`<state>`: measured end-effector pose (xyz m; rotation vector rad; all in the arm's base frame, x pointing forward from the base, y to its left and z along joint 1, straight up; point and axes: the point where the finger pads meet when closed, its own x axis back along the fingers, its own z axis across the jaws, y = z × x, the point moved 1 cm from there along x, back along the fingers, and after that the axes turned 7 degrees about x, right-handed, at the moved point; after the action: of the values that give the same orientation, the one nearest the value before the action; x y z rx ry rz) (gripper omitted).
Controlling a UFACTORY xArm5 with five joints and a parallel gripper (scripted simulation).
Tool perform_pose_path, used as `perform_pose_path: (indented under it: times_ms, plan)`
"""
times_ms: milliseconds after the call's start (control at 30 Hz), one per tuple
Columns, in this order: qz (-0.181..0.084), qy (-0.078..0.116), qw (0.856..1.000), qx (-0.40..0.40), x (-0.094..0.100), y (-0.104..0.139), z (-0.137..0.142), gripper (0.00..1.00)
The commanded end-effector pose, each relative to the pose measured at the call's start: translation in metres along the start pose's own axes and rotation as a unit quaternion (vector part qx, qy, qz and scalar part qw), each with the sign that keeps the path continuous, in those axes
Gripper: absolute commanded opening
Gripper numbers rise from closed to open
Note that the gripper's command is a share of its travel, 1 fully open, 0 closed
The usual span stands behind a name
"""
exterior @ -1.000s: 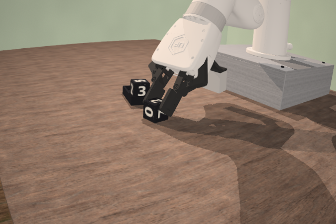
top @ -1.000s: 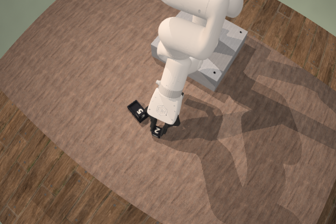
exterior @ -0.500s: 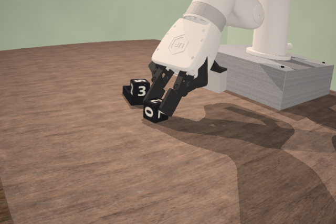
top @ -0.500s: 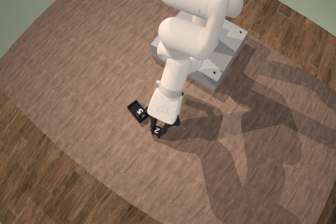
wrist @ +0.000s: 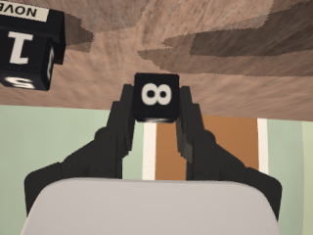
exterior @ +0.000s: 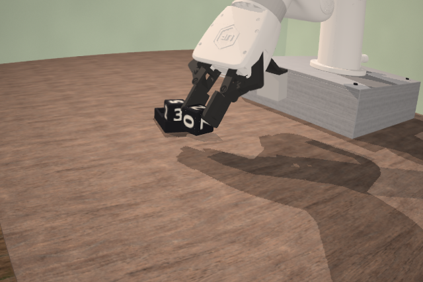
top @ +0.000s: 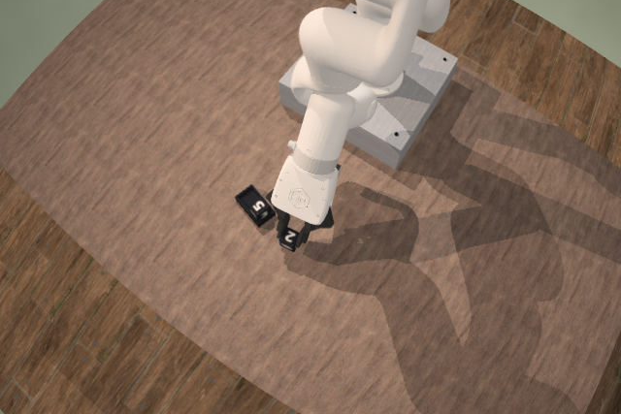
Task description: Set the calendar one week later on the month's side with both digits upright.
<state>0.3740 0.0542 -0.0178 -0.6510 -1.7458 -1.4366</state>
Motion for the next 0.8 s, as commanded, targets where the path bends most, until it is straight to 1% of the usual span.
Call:
perform_pose_path:
  times_ms: [0,33,167,300,767]
  plan:
    - [0.001,0.0,1.0,0.0,0.014,0.01,-0.001,0.29]
    - [0.001,0.0,1.0,0.0,0.014,0.01,-0.001,0.29]
    - [0.001,0.0,1.0,0.0,0.025,0.018,-0.002,0.29]
    - [0.001,0.0,1.0,0.0,0.032,0.023,-0.003,0.29]
    - [0.001,0.0,1.0,0.0,0.034,0.024,-0.003,0.29]
